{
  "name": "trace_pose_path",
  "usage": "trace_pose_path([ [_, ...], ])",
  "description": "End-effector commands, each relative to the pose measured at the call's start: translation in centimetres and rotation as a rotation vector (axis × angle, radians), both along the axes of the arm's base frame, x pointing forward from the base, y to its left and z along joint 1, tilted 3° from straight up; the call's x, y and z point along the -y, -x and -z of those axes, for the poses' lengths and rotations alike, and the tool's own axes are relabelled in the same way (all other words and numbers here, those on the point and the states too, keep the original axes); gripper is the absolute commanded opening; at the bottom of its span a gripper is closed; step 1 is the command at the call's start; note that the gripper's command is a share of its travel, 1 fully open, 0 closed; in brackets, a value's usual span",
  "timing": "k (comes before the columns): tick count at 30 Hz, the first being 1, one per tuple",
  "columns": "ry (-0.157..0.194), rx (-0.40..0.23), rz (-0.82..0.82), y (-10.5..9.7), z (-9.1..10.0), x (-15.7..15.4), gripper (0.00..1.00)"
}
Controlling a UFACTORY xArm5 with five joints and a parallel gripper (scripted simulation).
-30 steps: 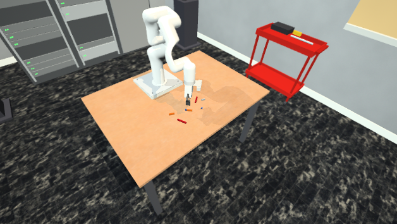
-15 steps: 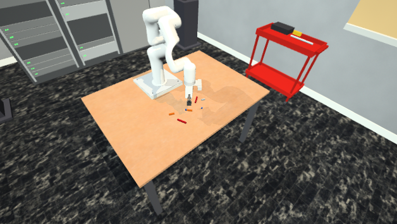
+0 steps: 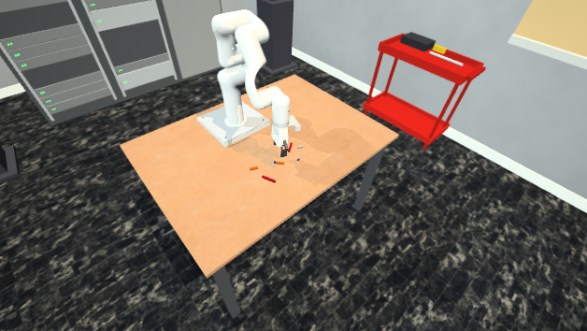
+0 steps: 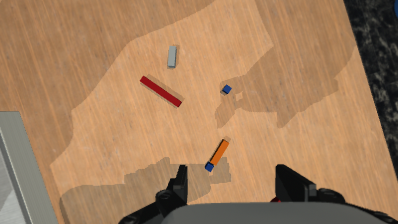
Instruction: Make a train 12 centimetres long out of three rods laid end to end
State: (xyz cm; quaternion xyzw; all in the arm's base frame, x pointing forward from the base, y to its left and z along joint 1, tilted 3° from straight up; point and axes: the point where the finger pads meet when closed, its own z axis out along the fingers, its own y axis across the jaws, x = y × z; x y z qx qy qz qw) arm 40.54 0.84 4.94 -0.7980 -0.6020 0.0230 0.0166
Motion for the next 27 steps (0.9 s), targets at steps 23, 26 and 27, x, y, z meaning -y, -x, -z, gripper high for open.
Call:
trace_pose_path([
  [23,-0.04,0.004,-0.739,-0.2,1.3,-0.3,1.0],
  [26,-0.044,0.003,-0.82,-0.2,1.5,-0.3,1.0],
  [27,-0.046,0.003,-0.847,-0.2,1.5,-0.4,1.0],
])
